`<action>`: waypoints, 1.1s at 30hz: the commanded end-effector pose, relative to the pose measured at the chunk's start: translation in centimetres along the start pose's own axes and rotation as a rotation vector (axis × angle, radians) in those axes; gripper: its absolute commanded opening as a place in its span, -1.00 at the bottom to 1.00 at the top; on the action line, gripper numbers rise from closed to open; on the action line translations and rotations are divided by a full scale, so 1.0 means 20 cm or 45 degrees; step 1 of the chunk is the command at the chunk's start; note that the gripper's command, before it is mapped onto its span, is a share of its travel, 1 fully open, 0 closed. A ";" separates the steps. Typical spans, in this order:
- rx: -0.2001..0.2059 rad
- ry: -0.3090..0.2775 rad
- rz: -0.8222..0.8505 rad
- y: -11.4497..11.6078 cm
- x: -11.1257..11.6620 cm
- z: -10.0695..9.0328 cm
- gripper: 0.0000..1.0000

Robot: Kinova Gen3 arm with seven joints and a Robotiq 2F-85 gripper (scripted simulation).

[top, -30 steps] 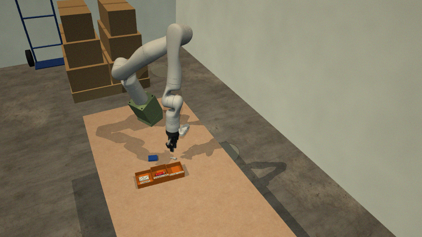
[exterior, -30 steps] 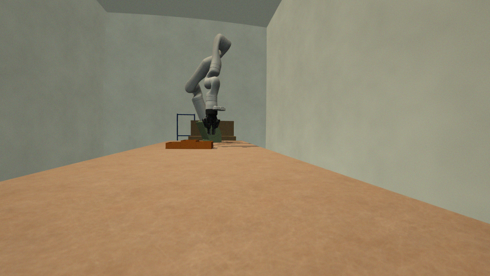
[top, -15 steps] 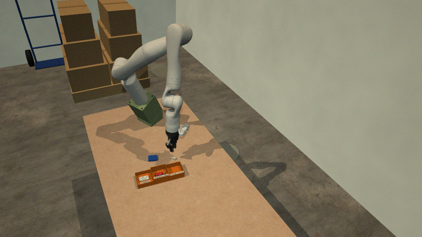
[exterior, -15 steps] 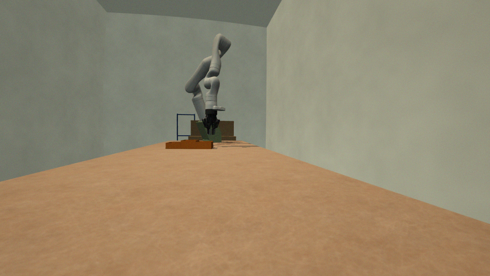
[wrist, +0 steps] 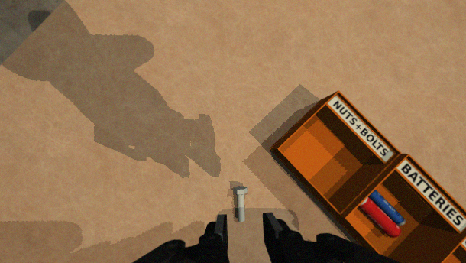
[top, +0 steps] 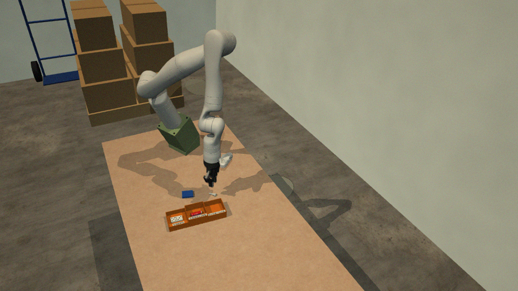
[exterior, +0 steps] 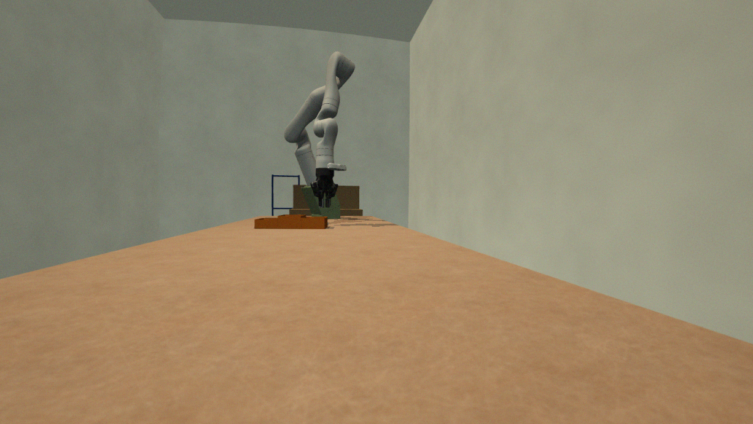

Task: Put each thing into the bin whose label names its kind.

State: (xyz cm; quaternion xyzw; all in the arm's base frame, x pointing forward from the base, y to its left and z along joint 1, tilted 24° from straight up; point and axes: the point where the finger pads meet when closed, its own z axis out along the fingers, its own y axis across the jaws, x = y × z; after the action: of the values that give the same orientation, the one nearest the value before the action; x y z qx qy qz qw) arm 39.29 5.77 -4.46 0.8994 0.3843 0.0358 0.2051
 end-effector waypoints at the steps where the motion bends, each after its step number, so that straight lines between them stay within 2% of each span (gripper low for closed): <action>1: 0.003 -0.002 0.003 0.00 -0.01 0.05 -0.41; 3: 0.003 -0.002 0.003 0.00 -0.01 0.05 -0.41; 15: 0.003 -0.002 0.003 0.02 -0.03 0.29 -0.41; 33: 0.003 -0.002 0.003 0.00 -0.02 0.29 -0.41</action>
State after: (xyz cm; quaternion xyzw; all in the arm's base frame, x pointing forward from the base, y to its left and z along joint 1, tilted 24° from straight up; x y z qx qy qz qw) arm 40.32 3.39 -9.76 0.9012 0.3810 0.0347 0.2039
